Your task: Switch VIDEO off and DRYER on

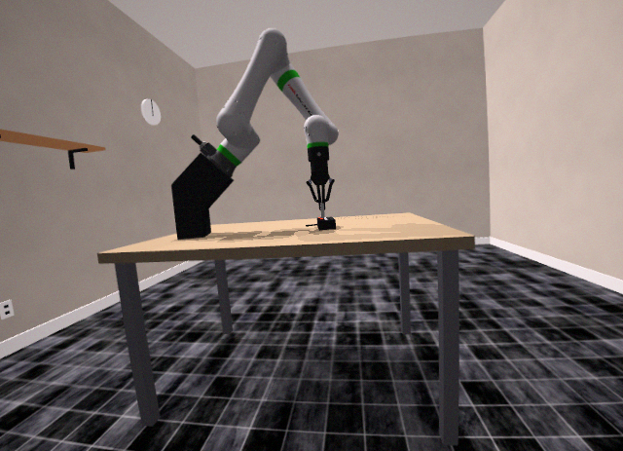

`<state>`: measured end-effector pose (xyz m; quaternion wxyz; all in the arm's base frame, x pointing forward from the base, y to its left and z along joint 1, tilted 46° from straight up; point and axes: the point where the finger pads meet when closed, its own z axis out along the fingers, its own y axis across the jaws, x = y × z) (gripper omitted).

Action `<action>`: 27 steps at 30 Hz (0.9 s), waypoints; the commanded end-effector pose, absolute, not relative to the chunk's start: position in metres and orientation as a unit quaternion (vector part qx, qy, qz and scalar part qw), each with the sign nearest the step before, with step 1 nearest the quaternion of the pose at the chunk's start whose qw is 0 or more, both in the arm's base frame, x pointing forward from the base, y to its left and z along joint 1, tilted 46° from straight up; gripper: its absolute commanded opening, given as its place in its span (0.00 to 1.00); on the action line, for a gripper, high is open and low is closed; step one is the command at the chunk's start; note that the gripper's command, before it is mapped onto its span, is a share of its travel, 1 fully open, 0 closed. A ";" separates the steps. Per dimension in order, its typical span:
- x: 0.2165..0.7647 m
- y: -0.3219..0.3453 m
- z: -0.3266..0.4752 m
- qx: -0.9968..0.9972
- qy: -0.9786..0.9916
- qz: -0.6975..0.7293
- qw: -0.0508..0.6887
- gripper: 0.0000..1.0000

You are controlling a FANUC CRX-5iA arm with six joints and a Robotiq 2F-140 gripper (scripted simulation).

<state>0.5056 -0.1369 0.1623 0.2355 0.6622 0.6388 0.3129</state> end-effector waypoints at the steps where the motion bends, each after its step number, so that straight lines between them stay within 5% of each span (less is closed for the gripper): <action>1: 0.506 -0.137 0.162 0.662 0.639 0.313 0.236 0.00; 27: 0.511 -0.136 0.158 0.662 0.639 0.313 0.236 0.00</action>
